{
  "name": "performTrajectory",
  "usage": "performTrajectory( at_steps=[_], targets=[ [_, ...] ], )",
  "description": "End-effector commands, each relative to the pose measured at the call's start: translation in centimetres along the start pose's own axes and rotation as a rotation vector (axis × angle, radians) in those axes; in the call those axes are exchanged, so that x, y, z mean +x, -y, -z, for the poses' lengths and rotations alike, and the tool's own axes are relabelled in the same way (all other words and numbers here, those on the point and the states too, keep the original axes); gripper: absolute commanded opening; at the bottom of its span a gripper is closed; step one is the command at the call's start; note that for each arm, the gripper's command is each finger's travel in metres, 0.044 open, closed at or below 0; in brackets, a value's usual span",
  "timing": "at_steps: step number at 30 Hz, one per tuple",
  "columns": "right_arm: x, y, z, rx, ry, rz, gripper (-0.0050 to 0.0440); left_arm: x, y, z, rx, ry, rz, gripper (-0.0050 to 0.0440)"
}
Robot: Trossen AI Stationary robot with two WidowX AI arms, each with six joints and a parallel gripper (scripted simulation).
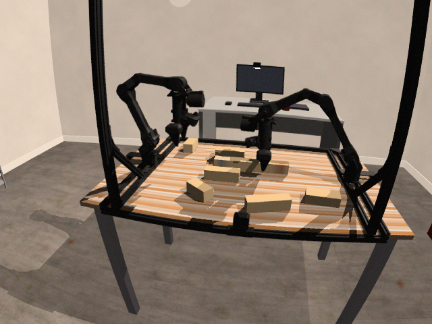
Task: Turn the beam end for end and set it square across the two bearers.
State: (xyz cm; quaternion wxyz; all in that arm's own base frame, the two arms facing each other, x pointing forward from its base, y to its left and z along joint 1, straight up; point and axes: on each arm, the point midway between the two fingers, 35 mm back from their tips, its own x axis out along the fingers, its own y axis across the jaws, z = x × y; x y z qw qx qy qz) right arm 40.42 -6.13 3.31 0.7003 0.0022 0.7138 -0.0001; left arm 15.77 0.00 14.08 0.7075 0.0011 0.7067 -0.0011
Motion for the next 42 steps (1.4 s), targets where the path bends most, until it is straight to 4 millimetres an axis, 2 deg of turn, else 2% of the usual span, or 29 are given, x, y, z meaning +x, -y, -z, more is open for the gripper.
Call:
performTrajectory(
  at_steps=[1,12,17,24,25,26,31,42],
  targets=[
    [-1.7,0.0,-0.1,0.002,0.019,0.003,0.044,0.0,0.0,0.0,0.002,-0.001,0.0,0.044],
    [-3.5,0.0,-0.2,0.002,0.019,0.003,0.044,0.0,0.0,0.0,0.002,-0.001,0.0,0.044],
    [-3.5,0.0,-0.2,0.002,0.019,0.003,0.044,0.0,0.0,0.0,0.002,-0.001,0.0,0.044],
    [-4.6,0.0,0.7,0.002,0.019,0.003,0.044,0.0,0.0,0.0,0.002,-0.001,0.0,0.044],
    [-4.6,0.0,0.8,0.002,0.019,0.003,0.044,0.0,0.0,0.0,0.002,-0.001,0.0,0.044],
    [-3.6,0.0,0.3,0.001,0.007,0.001,0.044,0.0,0.0,0.0,0.0,0.0,0.0,0.044],
    [-4.4,-0.4,1.2,0.001,0.008,0.001,0.044,0.0,0.0,0.0,0.0,0.0,0.0,0.044],
    [-7.5,-2.0,5.5,0.001,0.01,0.002,0.044,0.0,0.0,0.0,0.0,0.0,0.0,0.044]
  ],
)
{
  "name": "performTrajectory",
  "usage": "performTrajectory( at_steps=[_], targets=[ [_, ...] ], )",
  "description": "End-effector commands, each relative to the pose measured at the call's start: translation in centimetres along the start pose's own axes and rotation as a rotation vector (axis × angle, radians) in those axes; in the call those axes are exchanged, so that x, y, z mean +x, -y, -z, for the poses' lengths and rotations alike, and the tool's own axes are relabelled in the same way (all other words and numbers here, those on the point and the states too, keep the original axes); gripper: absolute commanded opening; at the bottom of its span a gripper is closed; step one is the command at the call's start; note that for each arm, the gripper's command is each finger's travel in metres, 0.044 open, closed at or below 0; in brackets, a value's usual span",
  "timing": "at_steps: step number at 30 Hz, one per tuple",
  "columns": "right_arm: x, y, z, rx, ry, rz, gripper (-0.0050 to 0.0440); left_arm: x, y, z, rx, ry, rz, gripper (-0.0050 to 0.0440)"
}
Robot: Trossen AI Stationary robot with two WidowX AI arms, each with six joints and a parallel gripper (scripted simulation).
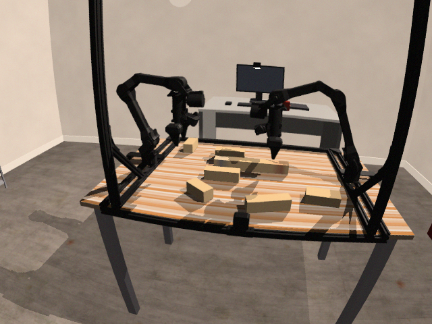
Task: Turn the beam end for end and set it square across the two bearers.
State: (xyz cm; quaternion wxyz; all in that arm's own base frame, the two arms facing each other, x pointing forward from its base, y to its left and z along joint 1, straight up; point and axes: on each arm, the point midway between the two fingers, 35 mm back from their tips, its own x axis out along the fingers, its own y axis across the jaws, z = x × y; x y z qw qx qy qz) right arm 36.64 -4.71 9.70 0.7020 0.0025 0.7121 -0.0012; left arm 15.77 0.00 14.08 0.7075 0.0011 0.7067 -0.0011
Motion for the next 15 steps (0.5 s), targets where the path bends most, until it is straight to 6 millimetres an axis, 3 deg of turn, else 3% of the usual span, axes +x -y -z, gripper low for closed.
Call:
performTrajectory(
  at_steps=[1,15],
  targets=[
    [-1.4,-0.8,2.0,-0.001,0.005,0.001,0.044,0.0,0.0,0.0,0.0,0.0,0.0,0.044],
    [-3.6,-2.2,7.1,-0.001,0.008,0.001,0.044,0.0,0.0,0.0,0.001,-0.001,0.0,0.044]
  ],
)
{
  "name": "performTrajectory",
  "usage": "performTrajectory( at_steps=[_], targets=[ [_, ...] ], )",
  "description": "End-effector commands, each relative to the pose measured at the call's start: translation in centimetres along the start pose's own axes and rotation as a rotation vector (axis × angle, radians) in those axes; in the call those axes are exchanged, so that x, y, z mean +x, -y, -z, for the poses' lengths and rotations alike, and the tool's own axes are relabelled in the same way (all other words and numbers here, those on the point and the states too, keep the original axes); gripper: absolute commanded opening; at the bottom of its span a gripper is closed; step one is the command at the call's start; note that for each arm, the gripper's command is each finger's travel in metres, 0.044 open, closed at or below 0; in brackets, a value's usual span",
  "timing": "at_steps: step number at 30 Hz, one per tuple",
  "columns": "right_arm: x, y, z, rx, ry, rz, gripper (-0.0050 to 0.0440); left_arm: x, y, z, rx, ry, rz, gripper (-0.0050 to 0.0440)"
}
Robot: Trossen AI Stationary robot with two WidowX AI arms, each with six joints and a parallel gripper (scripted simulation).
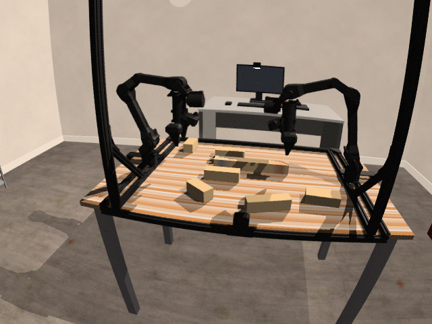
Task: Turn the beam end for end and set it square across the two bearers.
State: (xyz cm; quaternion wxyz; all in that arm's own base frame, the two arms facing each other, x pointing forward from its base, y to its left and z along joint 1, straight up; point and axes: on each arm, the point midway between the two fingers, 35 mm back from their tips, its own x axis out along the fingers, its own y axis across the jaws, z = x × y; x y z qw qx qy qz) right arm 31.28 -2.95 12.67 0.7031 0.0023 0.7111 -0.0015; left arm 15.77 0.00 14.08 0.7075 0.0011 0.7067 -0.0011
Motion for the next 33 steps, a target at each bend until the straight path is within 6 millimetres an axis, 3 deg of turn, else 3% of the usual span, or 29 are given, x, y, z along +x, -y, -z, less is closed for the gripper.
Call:
performTrajectory(
  at_steps=[1,17,33],
  targets=[
    [-0.9,-0.6,2.1,-0.001,0.005,0.001,0.044,0.0,0.0,0.0,0.001,-0.001,0.0,0.044],
    [-1.9,-1.9,8.4,-0.001,0.008,0.001,0.044,0.0,0.0,0.0,0.001,-0.001,0.0,0.044],
    [-1.5,-2.8,14.5,0.0,0.011,0.001,0.044,0.0,0.0,0.0,0.002,-0.001,0.0,0.044]
  ],
)
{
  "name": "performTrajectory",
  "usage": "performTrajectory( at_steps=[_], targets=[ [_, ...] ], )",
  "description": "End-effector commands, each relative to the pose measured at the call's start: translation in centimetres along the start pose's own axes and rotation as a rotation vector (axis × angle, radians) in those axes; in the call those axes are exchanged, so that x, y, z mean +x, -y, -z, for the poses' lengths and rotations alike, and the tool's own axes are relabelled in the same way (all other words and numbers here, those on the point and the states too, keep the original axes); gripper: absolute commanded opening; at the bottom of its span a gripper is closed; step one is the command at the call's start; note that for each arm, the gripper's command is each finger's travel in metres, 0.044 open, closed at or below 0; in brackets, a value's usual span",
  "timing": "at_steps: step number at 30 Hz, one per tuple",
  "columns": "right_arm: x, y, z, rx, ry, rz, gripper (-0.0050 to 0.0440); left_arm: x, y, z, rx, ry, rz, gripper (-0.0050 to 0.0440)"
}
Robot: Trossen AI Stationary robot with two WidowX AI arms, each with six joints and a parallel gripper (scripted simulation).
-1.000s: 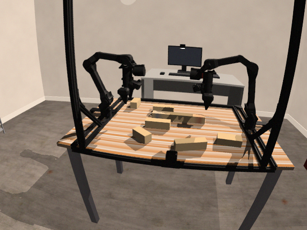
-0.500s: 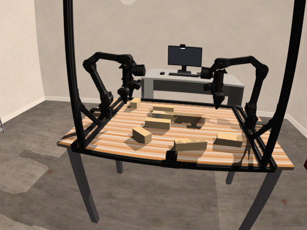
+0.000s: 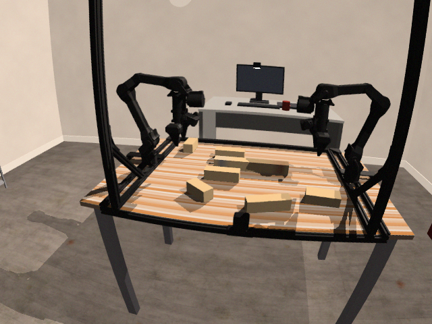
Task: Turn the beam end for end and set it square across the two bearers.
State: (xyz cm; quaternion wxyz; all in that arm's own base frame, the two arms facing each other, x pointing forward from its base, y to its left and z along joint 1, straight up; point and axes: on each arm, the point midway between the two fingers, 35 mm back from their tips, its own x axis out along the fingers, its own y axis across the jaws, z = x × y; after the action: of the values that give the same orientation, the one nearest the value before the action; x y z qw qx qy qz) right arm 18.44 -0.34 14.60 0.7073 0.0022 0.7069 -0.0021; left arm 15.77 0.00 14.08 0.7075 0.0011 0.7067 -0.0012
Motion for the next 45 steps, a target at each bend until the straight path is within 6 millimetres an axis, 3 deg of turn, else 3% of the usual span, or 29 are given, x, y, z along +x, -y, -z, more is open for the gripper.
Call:
performTrajectory(
  at_steps=[1,12,45],
  targets=[
    [0.4,-0.3,2.1,-0.001,-0.001,0.0,0.044,0.0,0.0,0.0,0.002,-0.001,0.0,0.044],
    [0.5,-0.3,2.7,-0.001,0.0,0.0,0.044,0.1,-0.1,-0.4,0.002,-0.001,0.0,0.044],
    [0.5,-0.3,2.7,-0.001,0.0,0.0,0.044,2.4,-1.6,-6.6,0.002,-0.001,0.0,0.044]
  ],
)
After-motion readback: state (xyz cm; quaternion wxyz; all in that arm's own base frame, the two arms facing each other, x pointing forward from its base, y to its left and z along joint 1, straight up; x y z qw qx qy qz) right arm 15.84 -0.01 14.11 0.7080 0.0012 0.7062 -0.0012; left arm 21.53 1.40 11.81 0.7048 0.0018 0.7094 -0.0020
